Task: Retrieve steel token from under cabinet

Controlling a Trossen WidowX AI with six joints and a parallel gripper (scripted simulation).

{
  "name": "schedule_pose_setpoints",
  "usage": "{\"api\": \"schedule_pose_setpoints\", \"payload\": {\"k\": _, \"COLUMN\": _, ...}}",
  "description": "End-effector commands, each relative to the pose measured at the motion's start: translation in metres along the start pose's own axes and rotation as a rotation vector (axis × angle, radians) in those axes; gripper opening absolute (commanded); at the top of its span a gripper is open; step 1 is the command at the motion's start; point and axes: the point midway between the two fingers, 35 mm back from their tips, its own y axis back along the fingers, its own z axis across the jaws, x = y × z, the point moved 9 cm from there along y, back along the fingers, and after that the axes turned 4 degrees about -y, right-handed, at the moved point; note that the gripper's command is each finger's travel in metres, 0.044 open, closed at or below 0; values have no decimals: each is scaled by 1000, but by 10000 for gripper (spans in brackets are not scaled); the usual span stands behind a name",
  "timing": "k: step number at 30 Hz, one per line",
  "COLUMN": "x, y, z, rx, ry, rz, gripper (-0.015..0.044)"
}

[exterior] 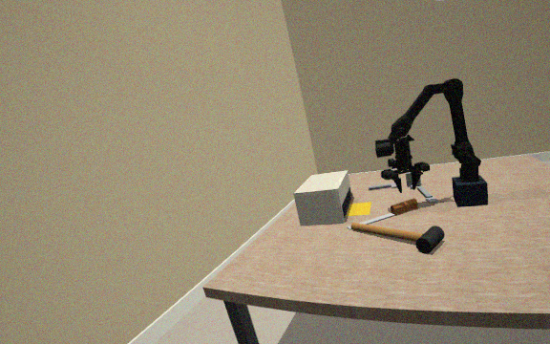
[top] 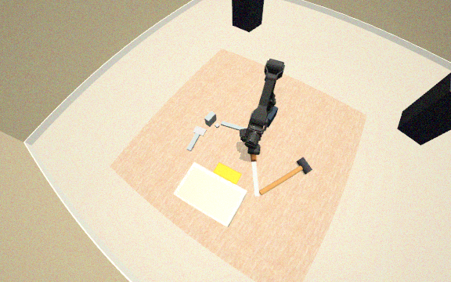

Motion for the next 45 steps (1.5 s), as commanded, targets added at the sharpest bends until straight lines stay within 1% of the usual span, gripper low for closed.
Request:
{"api": "schedule_pose_setpoints", "payload": {"k": 1, "x": 0, "y": 0, "z": 0, "rx": 1, "ry": -34, "rz": 1, "gripper": 270}}
{"api": "schedule_pose_setpoints", "payload": {"k": 45, "x": 0, "y": 0, "z": 0, "rx": 1, "ry": -385, "rz": 1, "gripper": 270}}
